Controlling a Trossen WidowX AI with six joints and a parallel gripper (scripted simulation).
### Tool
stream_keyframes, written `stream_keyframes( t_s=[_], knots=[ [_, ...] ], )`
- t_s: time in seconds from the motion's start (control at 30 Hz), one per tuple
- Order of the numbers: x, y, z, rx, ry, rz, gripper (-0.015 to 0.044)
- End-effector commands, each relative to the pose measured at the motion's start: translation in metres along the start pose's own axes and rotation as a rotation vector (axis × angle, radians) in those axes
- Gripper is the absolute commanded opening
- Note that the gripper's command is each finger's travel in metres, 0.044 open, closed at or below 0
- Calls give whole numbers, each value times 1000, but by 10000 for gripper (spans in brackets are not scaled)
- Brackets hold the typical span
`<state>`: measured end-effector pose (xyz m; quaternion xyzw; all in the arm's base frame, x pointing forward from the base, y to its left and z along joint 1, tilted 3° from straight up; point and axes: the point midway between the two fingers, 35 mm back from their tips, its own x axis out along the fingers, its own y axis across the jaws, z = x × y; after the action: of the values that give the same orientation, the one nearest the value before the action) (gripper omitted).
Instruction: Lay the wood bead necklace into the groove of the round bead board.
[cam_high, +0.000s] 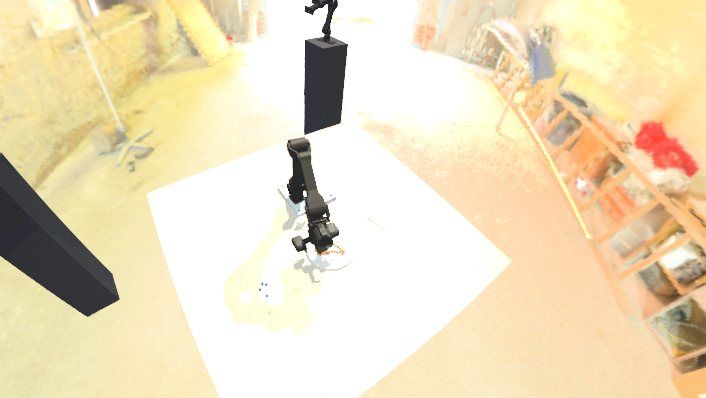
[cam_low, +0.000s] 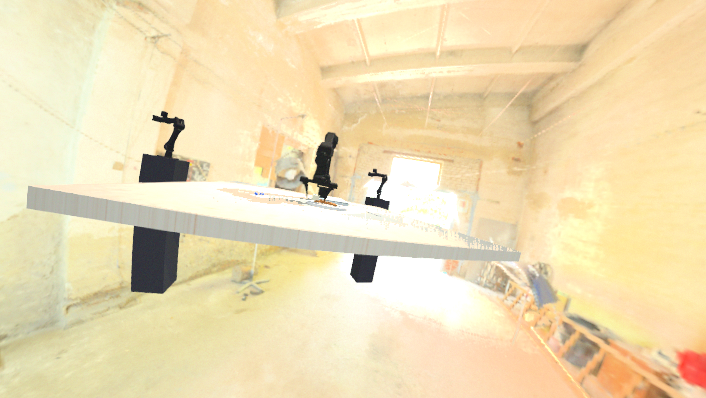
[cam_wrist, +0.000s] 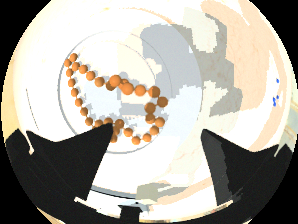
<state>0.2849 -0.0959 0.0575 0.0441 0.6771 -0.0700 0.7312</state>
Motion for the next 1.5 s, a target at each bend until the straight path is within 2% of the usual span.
stream_keyframes(
  t_s=[0.0,0.3,0.73,0.93,1.0,1.47],
  knots=[
    [-9,6,-4,-310,-3,2,400],
    [-31,21,-16,-1149,-4,7,340],
    [-31,21,-16,-1165,-4,7,253],
    [-15,21,-16,-1165,-4,7,213],
    [-23,20,-14,-1157,-12,-2,219],
    [-5,21,-15,-1161,-7,3,126]
  ],
)
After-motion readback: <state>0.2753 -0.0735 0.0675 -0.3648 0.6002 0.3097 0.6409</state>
